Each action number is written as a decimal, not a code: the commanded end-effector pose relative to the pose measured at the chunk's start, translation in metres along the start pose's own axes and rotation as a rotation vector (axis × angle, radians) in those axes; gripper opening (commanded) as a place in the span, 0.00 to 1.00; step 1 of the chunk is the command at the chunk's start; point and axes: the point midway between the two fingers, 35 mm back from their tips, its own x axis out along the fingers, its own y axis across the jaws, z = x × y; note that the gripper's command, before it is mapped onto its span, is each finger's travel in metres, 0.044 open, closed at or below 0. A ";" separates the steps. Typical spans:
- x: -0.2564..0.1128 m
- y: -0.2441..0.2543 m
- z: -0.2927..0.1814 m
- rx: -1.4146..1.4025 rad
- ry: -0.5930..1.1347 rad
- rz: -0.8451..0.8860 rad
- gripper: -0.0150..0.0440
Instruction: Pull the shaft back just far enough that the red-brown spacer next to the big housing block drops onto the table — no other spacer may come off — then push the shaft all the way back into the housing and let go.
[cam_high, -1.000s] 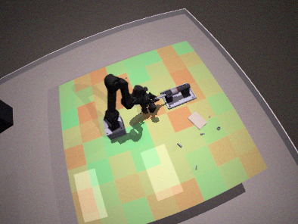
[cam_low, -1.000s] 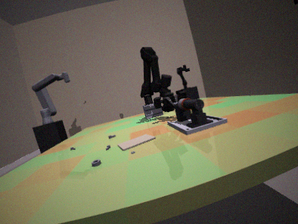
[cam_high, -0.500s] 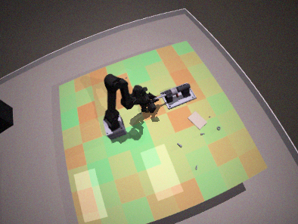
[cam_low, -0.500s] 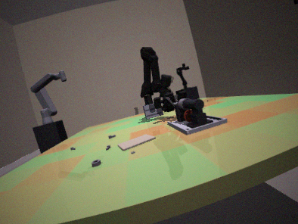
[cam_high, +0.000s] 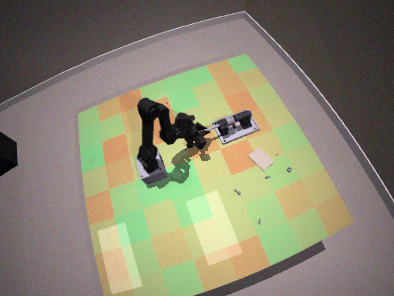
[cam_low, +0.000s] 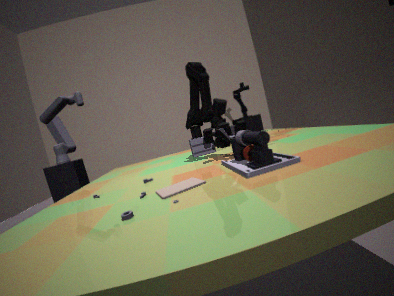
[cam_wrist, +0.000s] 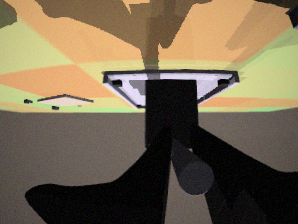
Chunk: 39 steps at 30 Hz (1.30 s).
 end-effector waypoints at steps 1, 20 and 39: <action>0.000 0.000 0.000 0.000 0.000 0.000 0.25; 0.005 0.000 -0.003 0.004 0.000 0.001 0.25; 0.010 0.000 -0.006 0.004 0.000 0.001 0.25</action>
